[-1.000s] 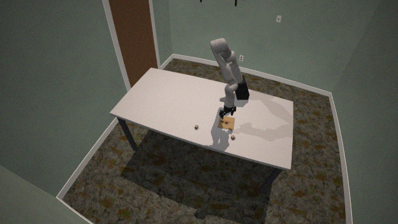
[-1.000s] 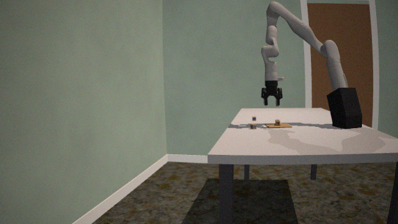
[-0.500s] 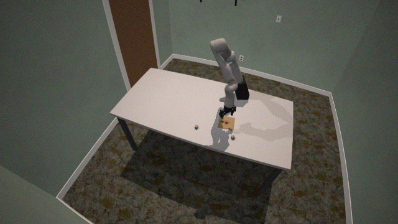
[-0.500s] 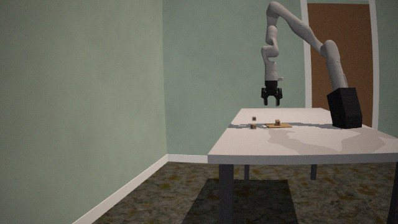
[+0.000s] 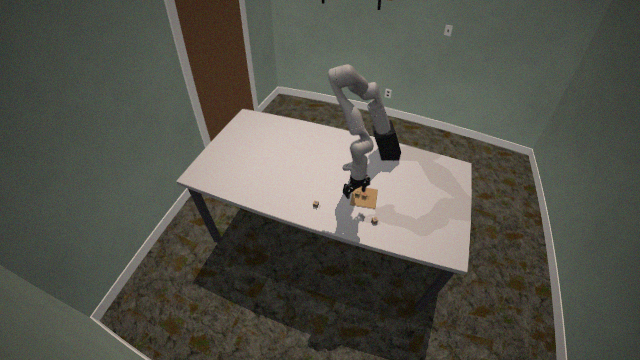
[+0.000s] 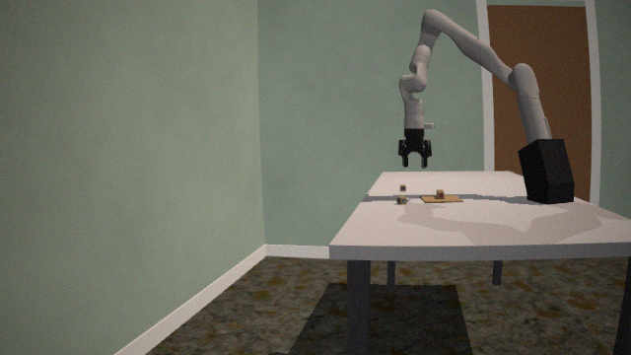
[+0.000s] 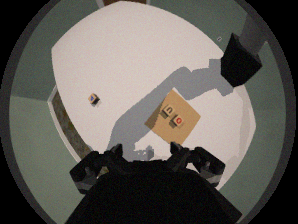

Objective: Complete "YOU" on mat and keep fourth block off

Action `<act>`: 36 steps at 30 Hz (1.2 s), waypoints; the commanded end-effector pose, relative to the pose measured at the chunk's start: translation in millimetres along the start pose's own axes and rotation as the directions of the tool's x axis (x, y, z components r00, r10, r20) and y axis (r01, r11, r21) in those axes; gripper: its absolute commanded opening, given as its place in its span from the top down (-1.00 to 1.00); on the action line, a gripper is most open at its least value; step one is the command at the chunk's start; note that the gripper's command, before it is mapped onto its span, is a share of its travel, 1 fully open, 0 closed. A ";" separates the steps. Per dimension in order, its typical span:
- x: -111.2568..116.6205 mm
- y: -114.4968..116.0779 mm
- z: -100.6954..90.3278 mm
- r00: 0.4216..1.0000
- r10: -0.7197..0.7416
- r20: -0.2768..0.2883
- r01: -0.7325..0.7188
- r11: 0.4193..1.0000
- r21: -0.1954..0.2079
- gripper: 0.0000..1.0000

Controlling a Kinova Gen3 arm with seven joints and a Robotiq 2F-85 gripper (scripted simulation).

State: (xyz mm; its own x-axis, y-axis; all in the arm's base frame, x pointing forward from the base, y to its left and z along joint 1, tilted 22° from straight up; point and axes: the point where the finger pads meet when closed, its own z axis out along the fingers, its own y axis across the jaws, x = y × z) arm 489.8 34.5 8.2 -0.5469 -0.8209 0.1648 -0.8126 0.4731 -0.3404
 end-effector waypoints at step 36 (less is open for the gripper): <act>59.6 -171.0 2.3 0.998 0.058 0.001 -0.058 0.998 -0.003 -1.00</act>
State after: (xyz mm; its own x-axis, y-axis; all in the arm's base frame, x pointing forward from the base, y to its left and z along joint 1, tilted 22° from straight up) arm 596.0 -96.6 73.1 -0.5931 -0.7919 0.1453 -0.7805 0.5211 -0.3453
